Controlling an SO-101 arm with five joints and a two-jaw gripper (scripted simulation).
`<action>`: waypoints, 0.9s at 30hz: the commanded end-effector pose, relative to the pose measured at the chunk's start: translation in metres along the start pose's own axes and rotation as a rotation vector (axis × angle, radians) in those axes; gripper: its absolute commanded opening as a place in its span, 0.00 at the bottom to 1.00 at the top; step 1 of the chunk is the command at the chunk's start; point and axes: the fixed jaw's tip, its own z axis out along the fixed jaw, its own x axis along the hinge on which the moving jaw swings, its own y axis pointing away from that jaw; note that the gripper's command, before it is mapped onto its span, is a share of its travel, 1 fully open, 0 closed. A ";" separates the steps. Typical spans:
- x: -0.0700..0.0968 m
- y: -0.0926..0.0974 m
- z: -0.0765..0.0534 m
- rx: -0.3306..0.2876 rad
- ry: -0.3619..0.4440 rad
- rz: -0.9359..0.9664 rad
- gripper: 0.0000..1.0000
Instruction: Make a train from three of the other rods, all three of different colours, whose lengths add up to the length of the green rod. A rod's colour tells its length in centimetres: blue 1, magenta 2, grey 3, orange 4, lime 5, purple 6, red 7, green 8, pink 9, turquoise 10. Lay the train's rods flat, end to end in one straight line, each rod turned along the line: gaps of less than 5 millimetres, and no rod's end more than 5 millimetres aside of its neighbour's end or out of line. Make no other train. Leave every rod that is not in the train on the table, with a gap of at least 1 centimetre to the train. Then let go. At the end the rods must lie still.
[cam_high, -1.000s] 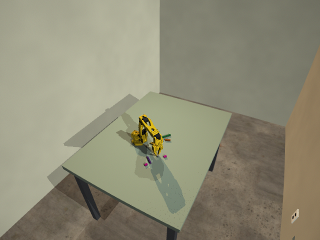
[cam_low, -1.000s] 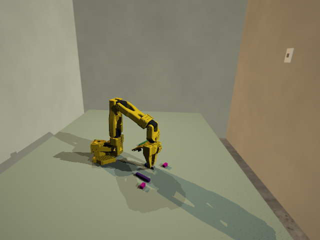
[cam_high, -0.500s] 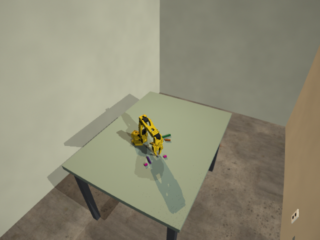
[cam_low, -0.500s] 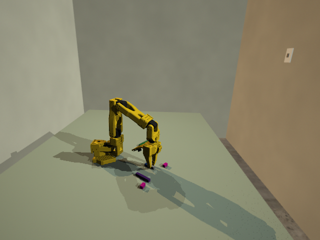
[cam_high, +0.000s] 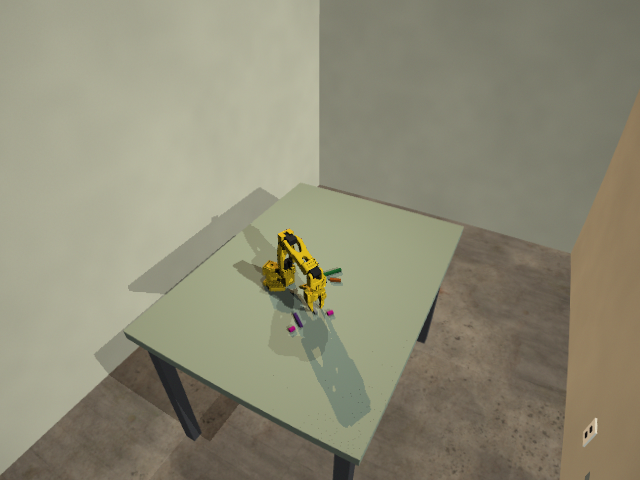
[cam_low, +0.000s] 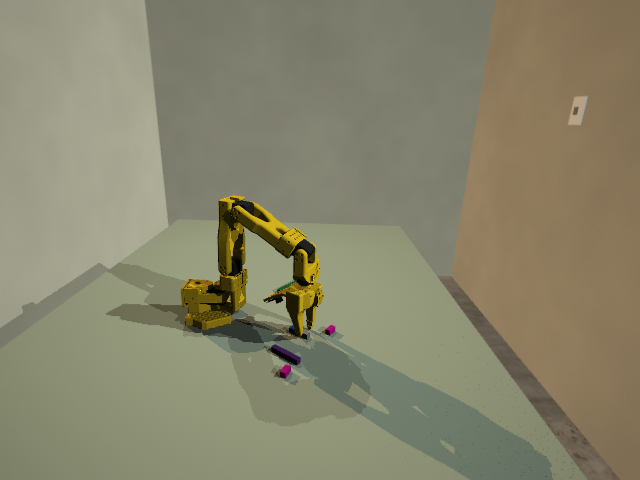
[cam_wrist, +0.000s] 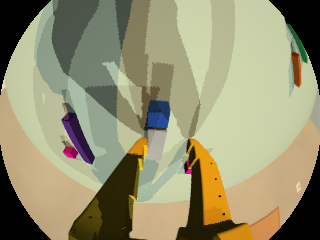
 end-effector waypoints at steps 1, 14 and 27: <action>0.009 -0.003 -0.009 0.016 0.064 -0.009 0.17; 0.010 -0.003 -0.022 0.016 0.064 -0.009 0.17; 0.007 -0.003 -0.053 0.016 0.064 -0.009 0.17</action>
